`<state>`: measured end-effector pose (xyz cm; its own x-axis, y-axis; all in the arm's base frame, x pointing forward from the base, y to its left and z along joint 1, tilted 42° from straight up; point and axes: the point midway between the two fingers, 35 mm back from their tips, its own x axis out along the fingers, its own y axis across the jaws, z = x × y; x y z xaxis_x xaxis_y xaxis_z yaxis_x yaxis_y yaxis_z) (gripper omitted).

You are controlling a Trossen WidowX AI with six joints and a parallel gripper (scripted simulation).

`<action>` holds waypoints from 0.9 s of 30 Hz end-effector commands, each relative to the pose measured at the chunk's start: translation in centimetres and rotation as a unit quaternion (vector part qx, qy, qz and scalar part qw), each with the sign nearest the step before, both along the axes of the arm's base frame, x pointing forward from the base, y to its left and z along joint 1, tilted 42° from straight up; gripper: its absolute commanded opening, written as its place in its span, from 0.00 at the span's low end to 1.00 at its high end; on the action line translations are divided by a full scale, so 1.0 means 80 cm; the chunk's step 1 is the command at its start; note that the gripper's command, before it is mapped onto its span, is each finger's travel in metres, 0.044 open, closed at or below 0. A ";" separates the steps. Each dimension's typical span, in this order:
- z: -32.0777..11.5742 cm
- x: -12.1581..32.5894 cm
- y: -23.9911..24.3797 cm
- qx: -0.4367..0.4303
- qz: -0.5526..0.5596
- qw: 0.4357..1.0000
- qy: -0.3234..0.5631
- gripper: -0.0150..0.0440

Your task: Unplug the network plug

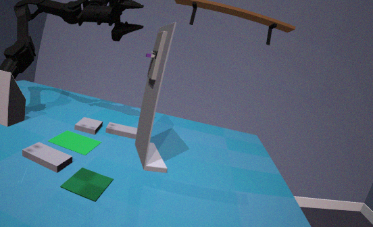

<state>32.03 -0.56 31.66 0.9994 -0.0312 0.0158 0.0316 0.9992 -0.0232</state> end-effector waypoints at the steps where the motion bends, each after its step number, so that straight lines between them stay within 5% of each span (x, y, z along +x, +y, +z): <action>1: -0.001 0.001 0.000 -0.001 0.000 1.000 0.000 0.89; 9: -0.035 0.030 -0.008 -0.054 0.004 0.999 0.000 0.53; 27: -0.128 0.065 -0.033 -0.183 0.014 0.983 -0.001 0.52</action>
